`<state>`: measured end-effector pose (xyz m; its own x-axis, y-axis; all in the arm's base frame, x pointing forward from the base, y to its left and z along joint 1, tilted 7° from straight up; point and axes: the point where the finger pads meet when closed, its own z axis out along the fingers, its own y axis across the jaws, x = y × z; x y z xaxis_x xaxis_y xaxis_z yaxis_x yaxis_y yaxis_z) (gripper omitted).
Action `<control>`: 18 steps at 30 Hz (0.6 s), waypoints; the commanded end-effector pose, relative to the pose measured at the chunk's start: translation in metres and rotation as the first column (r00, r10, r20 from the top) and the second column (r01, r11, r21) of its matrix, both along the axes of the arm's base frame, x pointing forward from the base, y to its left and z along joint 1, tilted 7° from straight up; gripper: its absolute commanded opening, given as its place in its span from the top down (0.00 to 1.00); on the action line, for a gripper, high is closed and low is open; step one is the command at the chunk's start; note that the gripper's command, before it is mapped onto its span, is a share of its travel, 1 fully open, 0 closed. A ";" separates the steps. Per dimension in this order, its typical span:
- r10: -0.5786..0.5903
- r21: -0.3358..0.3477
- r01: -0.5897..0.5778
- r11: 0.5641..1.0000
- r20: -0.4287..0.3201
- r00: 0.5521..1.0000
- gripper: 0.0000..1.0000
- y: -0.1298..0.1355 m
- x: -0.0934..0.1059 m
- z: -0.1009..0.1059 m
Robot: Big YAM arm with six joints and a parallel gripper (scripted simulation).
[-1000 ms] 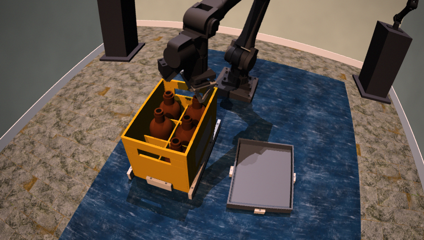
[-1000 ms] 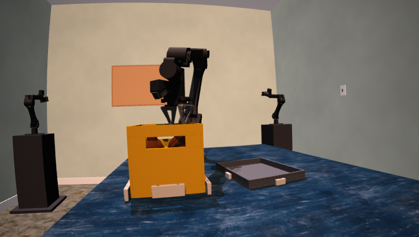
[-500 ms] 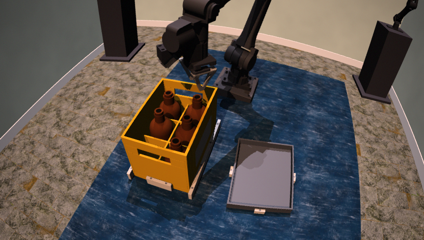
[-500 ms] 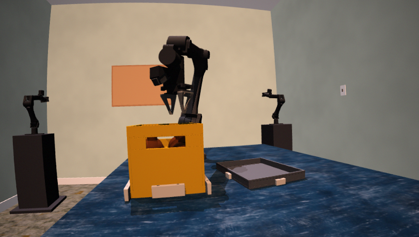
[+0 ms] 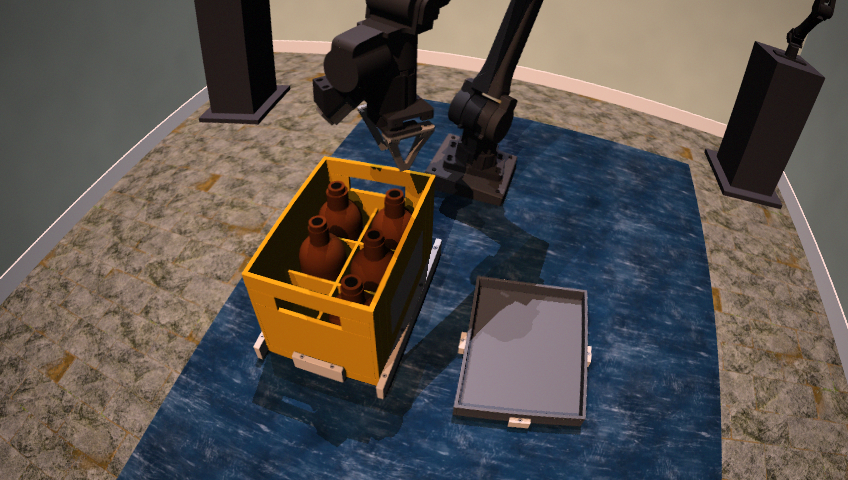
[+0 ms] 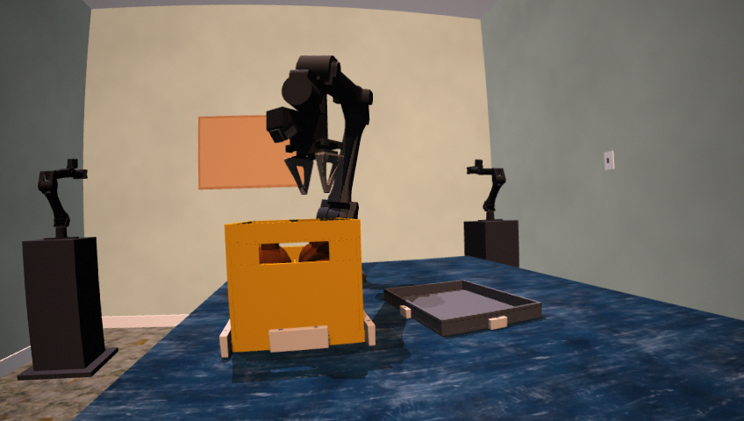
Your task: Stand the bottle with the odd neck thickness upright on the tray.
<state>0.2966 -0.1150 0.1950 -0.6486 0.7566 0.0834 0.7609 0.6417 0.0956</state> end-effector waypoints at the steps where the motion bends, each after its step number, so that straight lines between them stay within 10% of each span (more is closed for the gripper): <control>1: 0.005 -0.019 -0.005 1.000 0.033 0.999 0.39 -0.007 0.009 0.016; 2: 0.005 -0.018 -0.005 1.000 0.032 0.999 1.00 -0.007 0.009 0.016; 18: 0.005 -0.018 -0.004 1.000 0.032 0.999 1.00 -0.007 0.009 0.016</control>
<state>0.2965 -0.1150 0.1950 -0.6487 0.7565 0.0834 0.7608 0.6419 0.0956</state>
